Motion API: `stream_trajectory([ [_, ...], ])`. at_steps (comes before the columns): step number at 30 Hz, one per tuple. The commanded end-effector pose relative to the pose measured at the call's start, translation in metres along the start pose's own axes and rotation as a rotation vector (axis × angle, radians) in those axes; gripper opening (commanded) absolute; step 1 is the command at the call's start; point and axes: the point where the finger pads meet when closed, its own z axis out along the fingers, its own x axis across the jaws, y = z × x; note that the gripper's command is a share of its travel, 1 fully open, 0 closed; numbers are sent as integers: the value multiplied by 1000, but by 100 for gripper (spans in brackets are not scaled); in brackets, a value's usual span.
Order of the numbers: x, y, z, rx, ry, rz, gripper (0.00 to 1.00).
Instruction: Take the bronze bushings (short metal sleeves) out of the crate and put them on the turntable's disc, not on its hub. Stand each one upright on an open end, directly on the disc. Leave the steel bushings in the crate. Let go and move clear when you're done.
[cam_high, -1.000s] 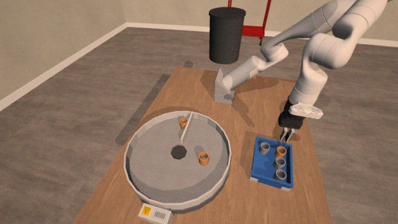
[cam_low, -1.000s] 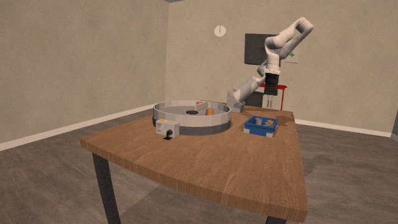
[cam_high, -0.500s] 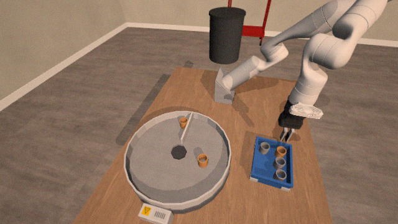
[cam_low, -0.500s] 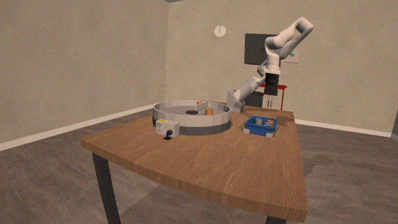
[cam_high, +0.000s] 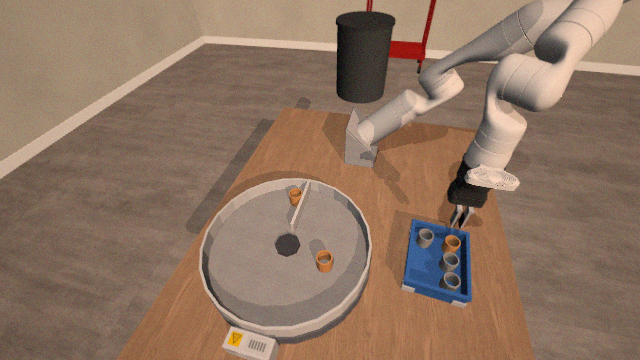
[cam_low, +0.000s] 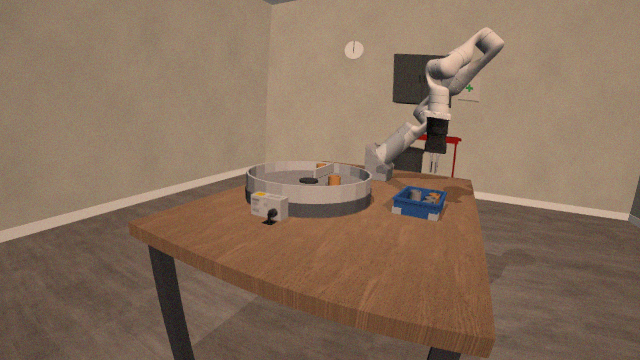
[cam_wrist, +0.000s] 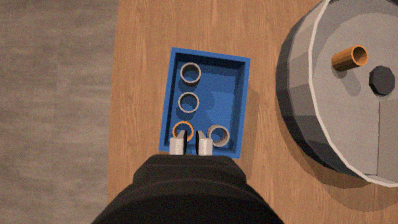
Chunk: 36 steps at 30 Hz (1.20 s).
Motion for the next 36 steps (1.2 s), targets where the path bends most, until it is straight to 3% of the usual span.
stream_trajectory([
  [1, -3, -1, 0, 1, -5, 5, 36],
  [12, -3, 0, 28, 0, -4, 7, 36],
  [20, -2, 0, 59, 0, -3, 7, 36],
  [36, -3, 0, 62, 1, -4, 6, 36],
])
